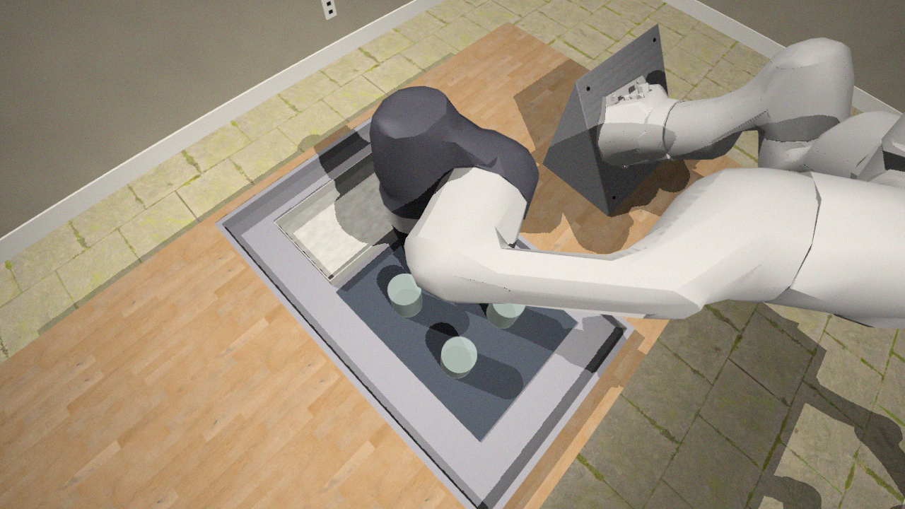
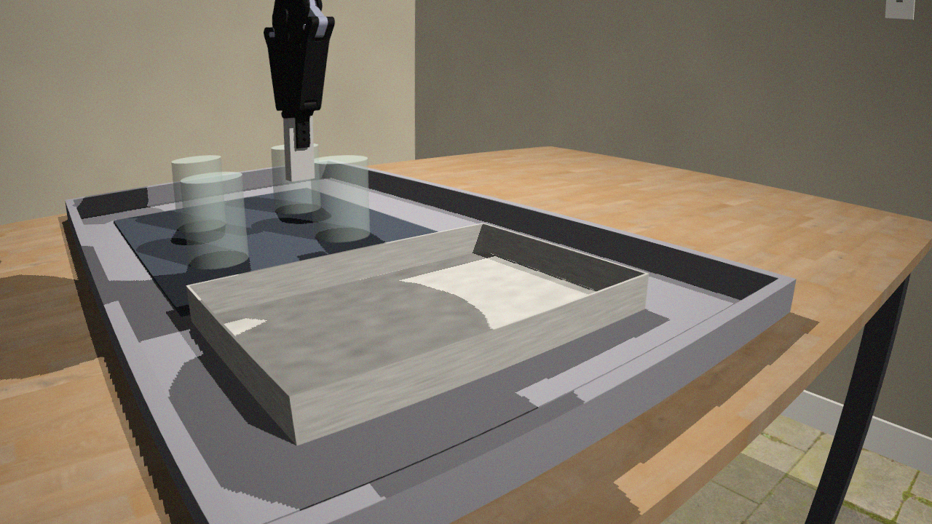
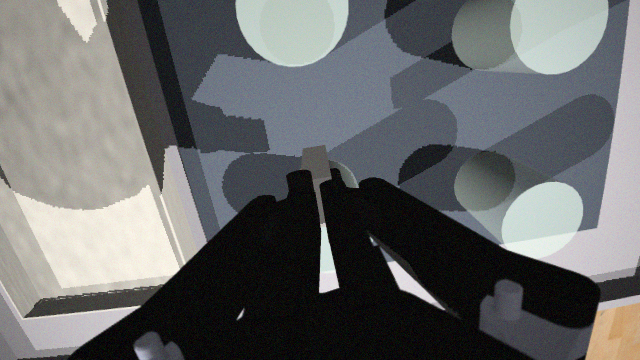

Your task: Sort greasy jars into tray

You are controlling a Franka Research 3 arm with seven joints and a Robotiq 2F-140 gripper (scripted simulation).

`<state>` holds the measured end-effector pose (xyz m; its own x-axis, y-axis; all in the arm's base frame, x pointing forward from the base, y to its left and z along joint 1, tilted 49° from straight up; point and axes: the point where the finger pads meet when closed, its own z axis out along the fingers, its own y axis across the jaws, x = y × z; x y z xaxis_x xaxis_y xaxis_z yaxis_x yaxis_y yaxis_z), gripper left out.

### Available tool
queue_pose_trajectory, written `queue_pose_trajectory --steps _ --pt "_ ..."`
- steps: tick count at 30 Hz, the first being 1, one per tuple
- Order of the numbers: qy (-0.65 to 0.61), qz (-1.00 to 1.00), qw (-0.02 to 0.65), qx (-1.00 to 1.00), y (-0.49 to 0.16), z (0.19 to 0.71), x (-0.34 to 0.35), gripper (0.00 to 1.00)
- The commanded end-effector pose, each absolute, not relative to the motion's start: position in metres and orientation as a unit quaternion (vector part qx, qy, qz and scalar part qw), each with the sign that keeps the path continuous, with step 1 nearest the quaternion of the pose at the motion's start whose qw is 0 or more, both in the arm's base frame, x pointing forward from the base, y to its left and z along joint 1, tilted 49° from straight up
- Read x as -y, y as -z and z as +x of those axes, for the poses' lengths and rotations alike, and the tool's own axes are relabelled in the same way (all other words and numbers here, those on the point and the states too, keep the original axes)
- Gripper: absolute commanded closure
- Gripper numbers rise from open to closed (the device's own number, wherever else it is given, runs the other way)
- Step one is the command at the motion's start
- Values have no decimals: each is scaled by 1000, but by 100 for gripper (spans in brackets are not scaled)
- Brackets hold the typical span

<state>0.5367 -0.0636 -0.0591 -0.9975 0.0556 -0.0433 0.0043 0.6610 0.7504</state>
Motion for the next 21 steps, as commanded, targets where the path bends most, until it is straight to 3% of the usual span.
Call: queue_pose_trajectory --steps 1,21 --pt "-413 19 31 -910 59 538 62 100" --pt "-413 19 31 -910 59 540 62 100"
